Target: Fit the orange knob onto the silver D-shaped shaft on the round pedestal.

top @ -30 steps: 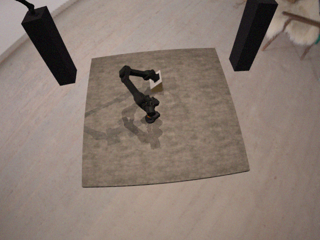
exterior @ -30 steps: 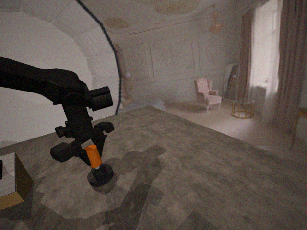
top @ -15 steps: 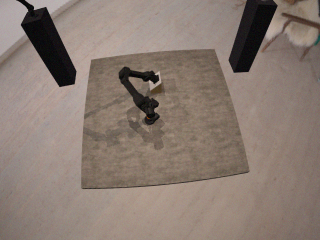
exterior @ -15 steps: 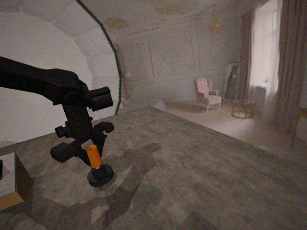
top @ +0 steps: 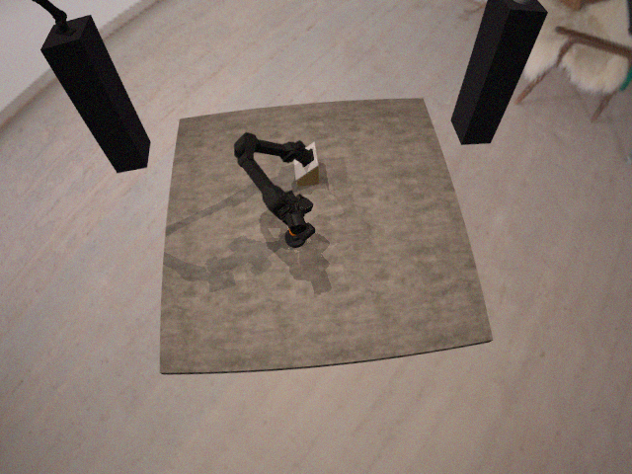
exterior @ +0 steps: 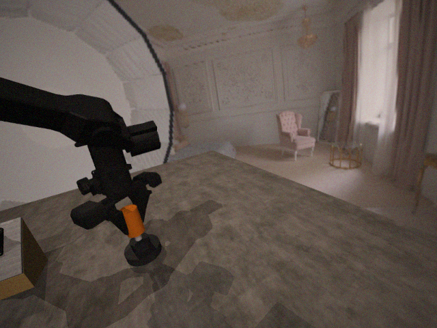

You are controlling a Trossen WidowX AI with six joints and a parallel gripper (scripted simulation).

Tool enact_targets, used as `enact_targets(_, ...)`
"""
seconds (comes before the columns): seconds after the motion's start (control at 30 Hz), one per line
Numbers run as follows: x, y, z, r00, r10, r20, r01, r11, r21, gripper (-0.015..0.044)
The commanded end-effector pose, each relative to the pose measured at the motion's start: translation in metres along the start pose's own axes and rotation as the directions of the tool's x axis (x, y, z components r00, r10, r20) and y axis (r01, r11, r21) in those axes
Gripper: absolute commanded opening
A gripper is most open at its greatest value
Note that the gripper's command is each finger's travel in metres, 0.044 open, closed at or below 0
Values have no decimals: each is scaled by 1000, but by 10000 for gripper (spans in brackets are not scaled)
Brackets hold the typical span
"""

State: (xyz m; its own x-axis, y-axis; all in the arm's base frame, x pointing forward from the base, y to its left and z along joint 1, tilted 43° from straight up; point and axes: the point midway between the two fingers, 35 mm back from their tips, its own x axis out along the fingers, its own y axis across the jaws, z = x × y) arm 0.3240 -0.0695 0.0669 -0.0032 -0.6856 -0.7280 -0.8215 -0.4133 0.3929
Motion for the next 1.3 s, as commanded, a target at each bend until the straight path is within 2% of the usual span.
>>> enact_targets(0.0,1,-2,-2,1000,-3,-4,3,1000,-13,0)
enact_targets(1.27,4,1,2,1000,-3,-4,3,999,-39,0)
